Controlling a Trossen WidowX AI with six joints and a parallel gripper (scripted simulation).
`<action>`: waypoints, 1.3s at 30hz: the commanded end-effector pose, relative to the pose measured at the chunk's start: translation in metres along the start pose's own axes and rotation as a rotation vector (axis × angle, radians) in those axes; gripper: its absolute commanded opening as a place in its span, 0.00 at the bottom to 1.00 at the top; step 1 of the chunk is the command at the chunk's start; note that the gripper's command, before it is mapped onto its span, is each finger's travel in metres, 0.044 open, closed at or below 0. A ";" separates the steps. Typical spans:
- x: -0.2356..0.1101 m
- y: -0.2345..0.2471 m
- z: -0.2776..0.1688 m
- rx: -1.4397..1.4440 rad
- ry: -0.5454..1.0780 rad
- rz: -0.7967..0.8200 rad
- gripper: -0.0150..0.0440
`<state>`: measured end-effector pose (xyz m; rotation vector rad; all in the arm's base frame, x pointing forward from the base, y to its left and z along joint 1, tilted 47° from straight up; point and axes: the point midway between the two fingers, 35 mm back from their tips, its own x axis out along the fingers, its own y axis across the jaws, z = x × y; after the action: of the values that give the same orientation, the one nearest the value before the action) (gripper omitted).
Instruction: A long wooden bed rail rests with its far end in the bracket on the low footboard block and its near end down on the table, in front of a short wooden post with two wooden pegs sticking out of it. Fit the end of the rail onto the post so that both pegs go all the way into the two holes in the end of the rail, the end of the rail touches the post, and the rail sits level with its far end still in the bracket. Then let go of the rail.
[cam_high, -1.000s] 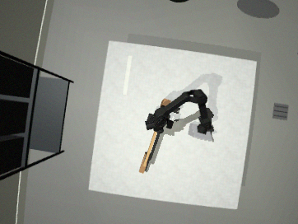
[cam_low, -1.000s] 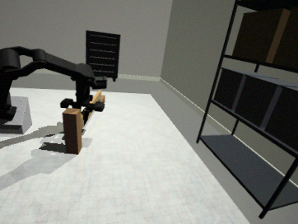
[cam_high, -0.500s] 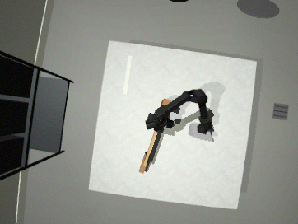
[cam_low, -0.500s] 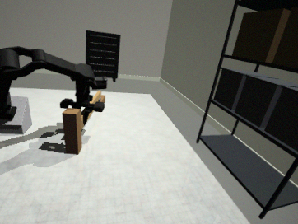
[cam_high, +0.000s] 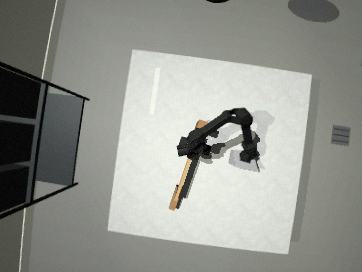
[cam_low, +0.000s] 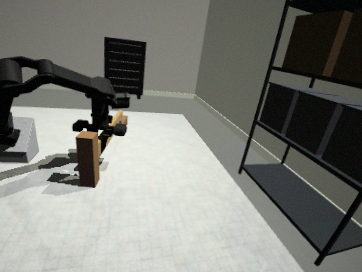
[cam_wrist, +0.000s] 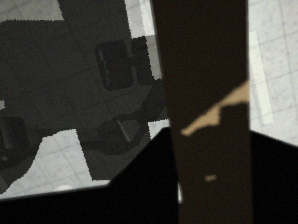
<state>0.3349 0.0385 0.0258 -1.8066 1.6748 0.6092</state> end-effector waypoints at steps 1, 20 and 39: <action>-0.001 0.000 -0.002 -0.002 -0.003 -0.001 0.25; 0.001 0.000 -0.008 -0.002 -0.003 -0.001 0.25; -0.001 0.000 -0.014 -0.002 -0.003 -0.001 0.25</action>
<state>0.3346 0.0298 0.0335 -1.8052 1.6741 0.6119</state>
